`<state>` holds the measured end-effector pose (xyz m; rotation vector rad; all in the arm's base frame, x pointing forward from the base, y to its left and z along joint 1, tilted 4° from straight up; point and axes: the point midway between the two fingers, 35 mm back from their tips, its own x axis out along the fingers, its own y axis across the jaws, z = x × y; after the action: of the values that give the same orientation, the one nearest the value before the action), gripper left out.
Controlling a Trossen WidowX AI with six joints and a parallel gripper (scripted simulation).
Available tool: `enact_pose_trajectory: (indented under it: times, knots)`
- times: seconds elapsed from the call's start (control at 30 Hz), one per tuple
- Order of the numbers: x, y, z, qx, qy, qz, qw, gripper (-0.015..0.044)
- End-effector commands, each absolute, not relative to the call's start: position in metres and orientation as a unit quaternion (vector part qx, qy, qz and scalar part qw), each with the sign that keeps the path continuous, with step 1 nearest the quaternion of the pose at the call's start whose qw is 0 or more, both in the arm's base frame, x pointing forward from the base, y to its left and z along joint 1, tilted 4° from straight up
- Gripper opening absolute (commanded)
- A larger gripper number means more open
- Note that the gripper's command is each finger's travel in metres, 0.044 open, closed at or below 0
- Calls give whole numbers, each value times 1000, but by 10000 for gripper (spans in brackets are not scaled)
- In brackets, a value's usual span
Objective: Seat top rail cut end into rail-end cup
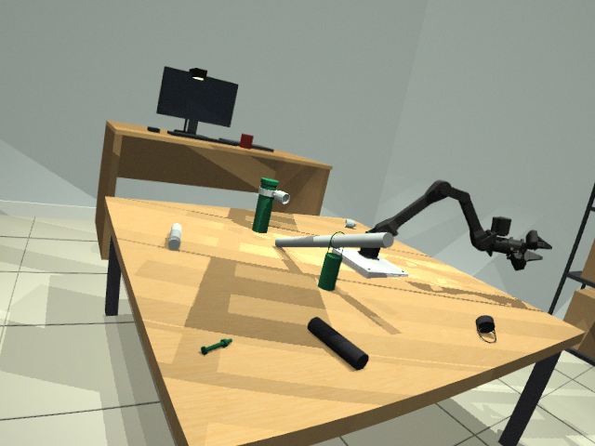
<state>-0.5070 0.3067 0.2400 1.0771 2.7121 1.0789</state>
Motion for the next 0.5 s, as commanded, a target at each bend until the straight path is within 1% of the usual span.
enact_pose_trajectory:
  times: [0.0,0.03,0.27,0.47]
  knots:
    - [-505,309,240,348,870,349,18,426]
    - [-501,317,241,353,866,354,25,440]
    - [-430,402,253,406,804,417,126,440]
    - [-348,467,264,440,738,459,228,440]
